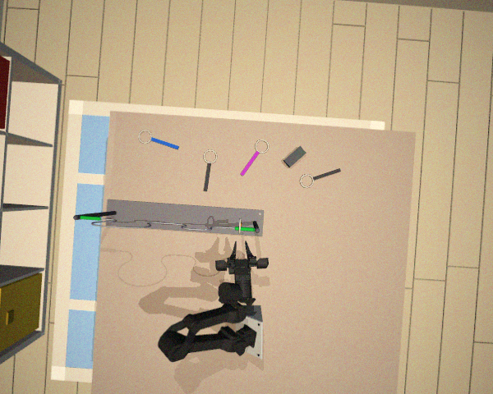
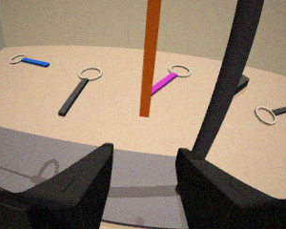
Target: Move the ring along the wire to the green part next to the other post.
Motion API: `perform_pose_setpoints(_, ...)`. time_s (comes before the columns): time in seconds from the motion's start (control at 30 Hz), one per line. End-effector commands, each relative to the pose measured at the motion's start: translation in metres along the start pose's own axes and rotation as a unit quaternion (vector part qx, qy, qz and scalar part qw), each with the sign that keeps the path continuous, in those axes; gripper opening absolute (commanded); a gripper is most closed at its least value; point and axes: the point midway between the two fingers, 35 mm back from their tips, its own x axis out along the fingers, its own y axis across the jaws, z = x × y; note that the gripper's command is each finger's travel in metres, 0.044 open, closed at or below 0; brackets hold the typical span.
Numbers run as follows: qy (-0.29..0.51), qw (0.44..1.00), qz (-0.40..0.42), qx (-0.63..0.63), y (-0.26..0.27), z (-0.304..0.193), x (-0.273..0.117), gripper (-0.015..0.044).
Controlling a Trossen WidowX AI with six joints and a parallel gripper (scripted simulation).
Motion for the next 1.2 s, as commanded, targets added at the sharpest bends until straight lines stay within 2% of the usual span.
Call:
perform_pose_setpoints(0.0, 0.003, 1.0, 0.001, -0.001, 0.001, -0.001, -0.001, 0.016)
perform_pose_setpoints(0.7, 0.003, 1.0, 0.001, -0.001, 0.001, -0.001, -0.001, 0.016)
perform_pose_setpoints(0.9, -0.001, 1.0, 0.001, 0.001, 0.001, -0.006, -0.047, 0.0317)
perform_pose_setpoints(1.03, -0.001, 1.0, 0.001, 0.001, 0.002, -0.007, -0.048, 0.0423)
perform_pose_setpoints(1.07, -0.001, 1.0, 0.001, 0.001, 0.002, -0.007, -0.048, 0.044)
perform_pose_setpoints(1.17, -0.001, 1.0, 0.001, 0.001, 0.002, -0.007, -0.048, 0.044)
